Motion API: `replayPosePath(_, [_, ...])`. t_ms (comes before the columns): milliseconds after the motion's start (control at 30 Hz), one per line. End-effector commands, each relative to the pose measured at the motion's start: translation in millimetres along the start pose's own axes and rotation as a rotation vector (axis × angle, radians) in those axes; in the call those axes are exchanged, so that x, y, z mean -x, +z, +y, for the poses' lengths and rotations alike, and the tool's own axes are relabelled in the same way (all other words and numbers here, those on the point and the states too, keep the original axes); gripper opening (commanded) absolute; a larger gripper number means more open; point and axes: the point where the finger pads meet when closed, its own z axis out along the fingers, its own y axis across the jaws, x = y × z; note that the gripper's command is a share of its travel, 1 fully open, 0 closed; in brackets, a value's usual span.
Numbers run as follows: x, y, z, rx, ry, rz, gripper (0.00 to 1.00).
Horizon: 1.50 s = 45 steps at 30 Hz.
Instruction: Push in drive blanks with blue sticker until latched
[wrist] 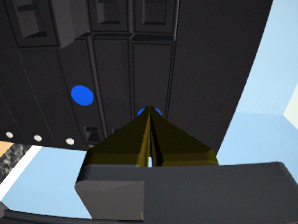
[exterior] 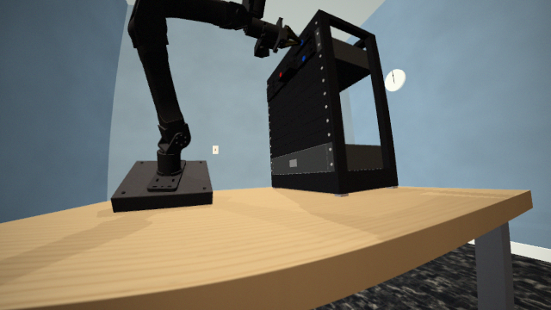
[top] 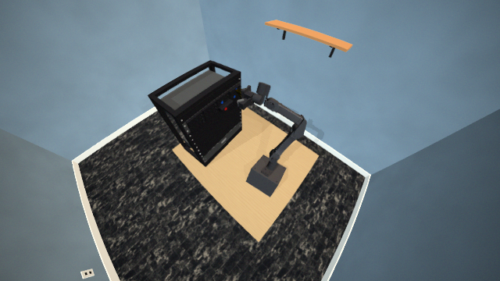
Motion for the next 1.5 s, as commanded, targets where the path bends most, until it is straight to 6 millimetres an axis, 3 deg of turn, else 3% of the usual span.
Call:
replayPosePath(0, [3.8,4.7,-26.1,-0.084,0.045,-0.026,0.00])
replayPosePath(1467, [3.9,10.9,-26.2,-0.083,0.045,-0.024,0.00])
